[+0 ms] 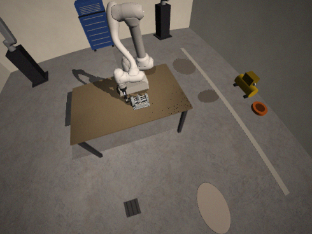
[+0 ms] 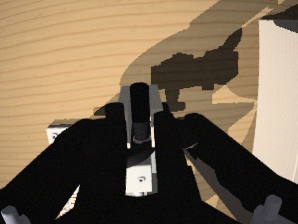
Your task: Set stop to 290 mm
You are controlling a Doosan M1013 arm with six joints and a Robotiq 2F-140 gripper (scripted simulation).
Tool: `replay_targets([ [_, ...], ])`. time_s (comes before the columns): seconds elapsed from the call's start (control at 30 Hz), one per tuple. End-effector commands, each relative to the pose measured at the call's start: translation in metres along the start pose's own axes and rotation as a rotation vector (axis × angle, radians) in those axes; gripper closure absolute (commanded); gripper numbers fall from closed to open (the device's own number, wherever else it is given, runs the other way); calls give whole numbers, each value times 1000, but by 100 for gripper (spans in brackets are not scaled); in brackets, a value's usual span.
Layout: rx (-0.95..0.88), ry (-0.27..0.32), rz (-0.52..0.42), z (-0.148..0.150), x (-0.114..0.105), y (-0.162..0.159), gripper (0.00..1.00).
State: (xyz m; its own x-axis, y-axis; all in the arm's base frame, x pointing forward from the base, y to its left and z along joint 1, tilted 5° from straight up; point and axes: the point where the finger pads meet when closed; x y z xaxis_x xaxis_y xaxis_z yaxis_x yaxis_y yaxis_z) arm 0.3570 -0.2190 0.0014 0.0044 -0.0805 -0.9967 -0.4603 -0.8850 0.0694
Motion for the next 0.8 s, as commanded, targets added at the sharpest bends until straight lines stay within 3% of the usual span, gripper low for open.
replay_targets([
  [0.0,1,1,-1,-3,-8,-1,96],
  [0.37,1,1,-1,-23,-27,-6,96],
  [0.77,1,1,-1,-46,-26,-12,96],
])
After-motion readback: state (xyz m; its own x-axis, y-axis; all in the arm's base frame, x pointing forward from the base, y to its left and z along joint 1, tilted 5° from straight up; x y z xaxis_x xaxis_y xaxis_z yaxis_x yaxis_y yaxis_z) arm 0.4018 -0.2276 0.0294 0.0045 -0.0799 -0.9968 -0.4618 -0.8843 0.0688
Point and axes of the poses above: the point where the finger pads meet when closed, its own x axis out along the fingers, its own z axis across the jaws, y = z × x, and after that the axes turned 14 degrees about x, right-handed
